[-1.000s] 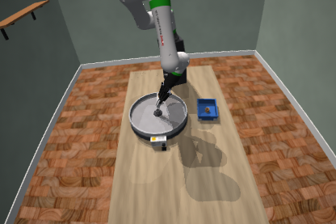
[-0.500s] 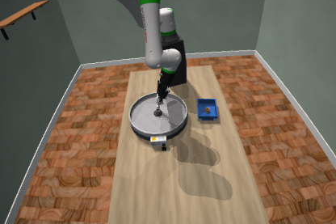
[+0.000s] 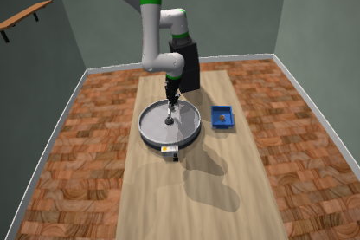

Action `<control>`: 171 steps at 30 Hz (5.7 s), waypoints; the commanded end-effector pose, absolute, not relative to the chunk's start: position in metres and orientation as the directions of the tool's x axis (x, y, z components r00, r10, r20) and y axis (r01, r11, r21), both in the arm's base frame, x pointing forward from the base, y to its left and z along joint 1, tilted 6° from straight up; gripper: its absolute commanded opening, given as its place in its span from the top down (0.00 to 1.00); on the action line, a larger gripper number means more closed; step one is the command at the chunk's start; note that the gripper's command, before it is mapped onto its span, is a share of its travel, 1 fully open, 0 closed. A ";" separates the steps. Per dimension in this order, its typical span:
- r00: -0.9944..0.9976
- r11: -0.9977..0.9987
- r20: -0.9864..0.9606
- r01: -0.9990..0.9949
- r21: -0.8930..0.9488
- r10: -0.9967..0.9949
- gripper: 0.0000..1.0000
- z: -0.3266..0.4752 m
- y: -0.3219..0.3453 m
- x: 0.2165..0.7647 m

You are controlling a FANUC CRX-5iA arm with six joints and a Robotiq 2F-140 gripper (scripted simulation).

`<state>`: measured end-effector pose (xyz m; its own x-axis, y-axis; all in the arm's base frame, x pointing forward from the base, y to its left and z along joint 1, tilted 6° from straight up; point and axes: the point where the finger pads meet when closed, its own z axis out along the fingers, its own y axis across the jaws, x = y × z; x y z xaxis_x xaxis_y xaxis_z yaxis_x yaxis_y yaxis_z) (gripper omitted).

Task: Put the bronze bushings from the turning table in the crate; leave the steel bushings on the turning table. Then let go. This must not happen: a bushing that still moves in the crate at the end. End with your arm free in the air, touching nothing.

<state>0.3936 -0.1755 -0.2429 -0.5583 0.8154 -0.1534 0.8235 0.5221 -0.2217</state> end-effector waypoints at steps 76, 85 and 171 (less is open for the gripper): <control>-0.689 0.880 0.586 0.465 -0.094 0.426 0.94 -0.245 -0.161 0.315; -0.689 0.881 0.586 0.462 -0.098 0.426 0.94 -0.245 -0.163 0.315; -0.689 0.881 0.586 0.462 -0.098 0.426 0.94 -0.276 -0.167 0.316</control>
